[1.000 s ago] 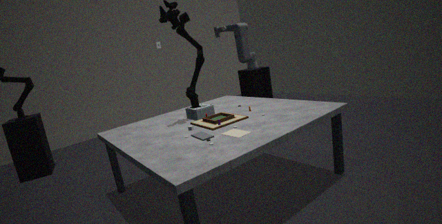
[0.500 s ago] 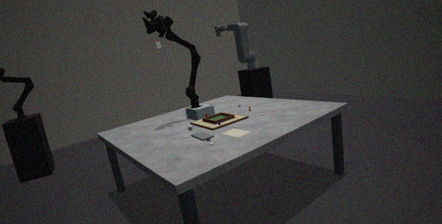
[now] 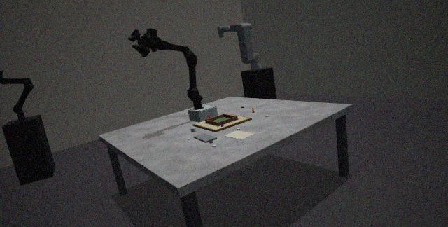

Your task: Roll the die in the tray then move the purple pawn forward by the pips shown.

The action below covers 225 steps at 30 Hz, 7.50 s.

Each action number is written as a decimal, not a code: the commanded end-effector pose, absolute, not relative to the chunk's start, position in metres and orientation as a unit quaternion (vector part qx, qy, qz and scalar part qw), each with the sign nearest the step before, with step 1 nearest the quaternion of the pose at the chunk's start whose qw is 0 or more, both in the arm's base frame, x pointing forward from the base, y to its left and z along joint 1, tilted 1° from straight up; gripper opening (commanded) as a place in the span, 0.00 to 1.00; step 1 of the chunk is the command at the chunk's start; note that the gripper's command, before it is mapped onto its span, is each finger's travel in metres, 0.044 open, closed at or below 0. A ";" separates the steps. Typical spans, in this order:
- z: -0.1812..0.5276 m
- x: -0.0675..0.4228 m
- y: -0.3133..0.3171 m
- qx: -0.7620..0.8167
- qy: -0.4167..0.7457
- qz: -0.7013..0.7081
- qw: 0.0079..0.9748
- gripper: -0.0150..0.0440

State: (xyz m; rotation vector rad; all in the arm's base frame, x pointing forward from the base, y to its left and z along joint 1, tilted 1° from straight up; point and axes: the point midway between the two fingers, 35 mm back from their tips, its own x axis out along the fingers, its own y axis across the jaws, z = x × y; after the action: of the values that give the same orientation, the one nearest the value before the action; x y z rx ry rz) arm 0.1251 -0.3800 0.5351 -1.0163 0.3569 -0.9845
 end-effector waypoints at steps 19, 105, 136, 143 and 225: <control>0.211 0.299 -0.342 -0.295 0.448 -0.114 0.836 0.72; 0.090 0.293 -0.151 -0.260 0.656 0.253 0.662 0.25; 0.058 0.287 0.010 -0.107 0.694 0.111 0.703 0.25; 0.050 0.273 0.043 -0.069 0.699 0.077 0.707 0.25; 0.106 0.253 0.046 -0.035 0.430 0.085 0.898 1.00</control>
State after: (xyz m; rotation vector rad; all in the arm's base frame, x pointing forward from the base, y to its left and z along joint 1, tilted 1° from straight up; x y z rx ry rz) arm 0.2491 0.0452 0.1109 -0.0647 0.7837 0.1784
